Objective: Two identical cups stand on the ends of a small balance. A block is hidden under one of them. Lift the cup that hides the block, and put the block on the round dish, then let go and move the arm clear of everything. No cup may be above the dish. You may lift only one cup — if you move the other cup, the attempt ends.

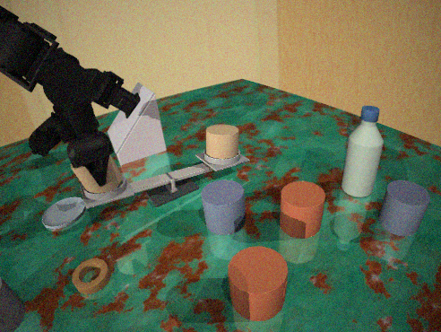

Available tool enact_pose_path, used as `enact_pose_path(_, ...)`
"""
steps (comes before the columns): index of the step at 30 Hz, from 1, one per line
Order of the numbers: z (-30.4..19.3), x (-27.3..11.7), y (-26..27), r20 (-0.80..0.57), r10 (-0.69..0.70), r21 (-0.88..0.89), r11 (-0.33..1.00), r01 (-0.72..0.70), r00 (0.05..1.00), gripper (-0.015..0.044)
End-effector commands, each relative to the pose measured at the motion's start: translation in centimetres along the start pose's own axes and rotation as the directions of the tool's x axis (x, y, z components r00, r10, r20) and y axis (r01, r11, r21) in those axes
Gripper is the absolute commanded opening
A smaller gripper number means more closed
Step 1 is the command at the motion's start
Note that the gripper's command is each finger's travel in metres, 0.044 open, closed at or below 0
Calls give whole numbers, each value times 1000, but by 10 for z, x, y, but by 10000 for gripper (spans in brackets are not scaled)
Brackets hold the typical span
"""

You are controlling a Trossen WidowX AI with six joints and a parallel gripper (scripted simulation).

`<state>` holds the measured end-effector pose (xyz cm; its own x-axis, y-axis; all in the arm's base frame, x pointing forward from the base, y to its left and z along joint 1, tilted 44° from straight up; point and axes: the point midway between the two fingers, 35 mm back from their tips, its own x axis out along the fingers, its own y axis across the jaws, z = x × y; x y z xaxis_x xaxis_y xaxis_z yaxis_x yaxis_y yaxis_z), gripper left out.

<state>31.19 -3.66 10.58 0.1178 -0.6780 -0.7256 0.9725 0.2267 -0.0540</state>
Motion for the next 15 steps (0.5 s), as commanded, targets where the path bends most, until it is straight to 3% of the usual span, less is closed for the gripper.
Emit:
enact_pose_path(1,1,-10,5,1,18,13,1000,-18,1000,0)
enact_pose_path(15,1,-27,4,0,18,13,1000,-18,1000,0)
